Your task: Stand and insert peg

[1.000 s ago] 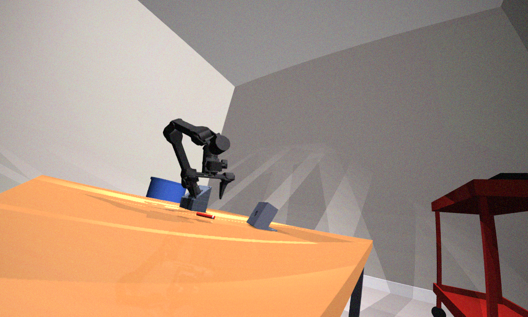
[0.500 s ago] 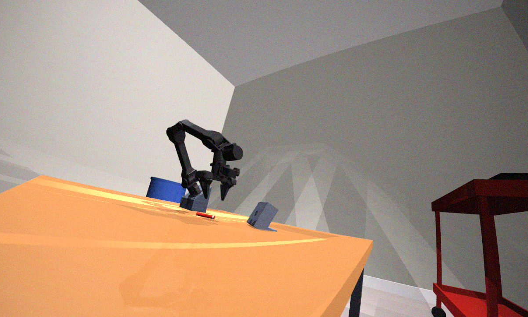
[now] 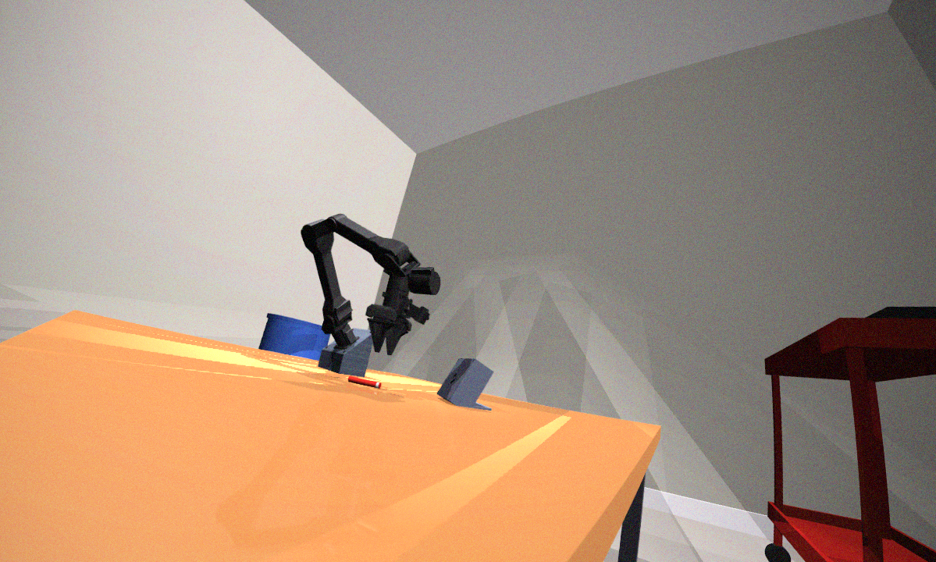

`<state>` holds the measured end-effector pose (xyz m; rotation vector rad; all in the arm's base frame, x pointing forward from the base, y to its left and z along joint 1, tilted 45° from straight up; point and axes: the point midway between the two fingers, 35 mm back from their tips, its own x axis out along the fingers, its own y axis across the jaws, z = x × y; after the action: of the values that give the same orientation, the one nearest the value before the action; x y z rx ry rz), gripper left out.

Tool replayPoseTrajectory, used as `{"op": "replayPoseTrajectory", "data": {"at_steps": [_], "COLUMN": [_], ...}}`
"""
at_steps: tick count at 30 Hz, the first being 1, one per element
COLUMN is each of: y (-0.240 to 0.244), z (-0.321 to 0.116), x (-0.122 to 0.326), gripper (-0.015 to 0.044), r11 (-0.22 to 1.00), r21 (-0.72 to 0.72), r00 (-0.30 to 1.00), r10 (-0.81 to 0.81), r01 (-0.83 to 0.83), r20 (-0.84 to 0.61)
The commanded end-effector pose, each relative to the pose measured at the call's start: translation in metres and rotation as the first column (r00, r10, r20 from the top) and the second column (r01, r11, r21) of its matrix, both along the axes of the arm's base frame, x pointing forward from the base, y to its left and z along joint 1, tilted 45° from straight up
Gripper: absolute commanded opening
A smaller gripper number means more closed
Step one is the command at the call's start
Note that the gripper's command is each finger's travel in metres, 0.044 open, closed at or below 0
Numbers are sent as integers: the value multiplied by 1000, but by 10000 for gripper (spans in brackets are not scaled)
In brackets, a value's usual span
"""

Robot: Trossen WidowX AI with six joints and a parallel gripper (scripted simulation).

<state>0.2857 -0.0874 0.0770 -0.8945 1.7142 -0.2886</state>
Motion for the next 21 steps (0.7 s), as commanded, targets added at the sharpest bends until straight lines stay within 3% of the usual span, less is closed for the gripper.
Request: {"op": "replayPoseTrajectory", "data": {"at_steps": [1, 21], "y": [-1, -21], "z": [-2, -24], "x": [-3, -3], "gripper": [440, 440], "r11": [1000, 1000], "r21": [-8, -5], "r00": [1000, 1000], "r10": [10, 11], "r01": [-10, -11], "r20": [-25, -24]}}
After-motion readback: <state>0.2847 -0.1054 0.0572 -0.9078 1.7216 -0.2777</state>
